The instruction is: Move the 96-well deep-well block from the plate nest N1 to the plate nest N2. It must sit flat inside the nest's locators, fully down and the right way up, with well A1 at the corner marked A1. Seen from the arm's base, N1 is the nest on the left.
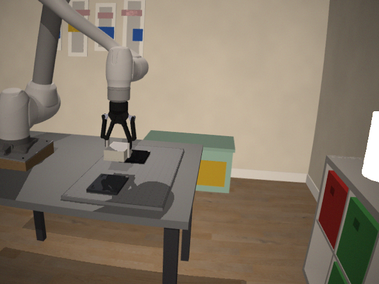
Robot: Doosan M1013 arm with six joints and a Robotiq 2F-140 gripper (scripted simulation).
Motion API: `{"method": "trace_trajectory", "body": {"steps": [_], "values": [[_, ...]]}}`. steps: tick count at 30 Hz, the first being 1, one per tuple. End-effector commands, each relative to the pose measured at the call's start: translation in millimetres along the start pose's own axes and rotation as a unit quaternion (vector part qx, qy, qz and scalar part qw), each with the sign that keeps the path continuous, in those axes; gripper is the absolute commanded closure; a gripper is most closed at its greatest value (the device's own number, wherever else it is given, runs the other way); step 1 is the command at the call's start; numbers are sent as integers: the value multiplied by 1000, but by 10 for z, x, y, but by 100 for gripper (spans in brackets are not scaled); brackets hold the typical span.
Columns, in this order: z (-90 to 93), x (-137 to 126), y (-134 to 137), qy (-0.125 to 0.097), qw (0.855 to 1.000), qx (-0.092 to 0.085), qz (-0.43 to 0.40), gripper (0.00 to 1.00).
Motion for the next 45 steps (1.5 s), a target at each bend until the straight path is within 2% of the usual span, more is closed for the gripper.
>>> {"method": "trace_trajectory", "body": {"steps": [1, 21, 23, 38, 45], "values": [[-1, 86, 10, 0, 1000, 0, 0, 100], [0, 682, 80, 0, 1000, 0, 0, 100], [0, 682, 80, 0, 1000, 0, 0, 100], [0, 1189, 140, 0, 1000, 0, 0, 100], [0, 1192, 140, 0, 1000, 0, 0, 100]]}}
Point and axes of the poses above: the point where the finger pads meet when closed, its own z axis out along the fingers, its own y axis across the jaws, x = y × z, the point moved 7 cm from there along -z, back along the fingers, and after that the axes turned 4 degrees about -z, right-handed, at the moved point
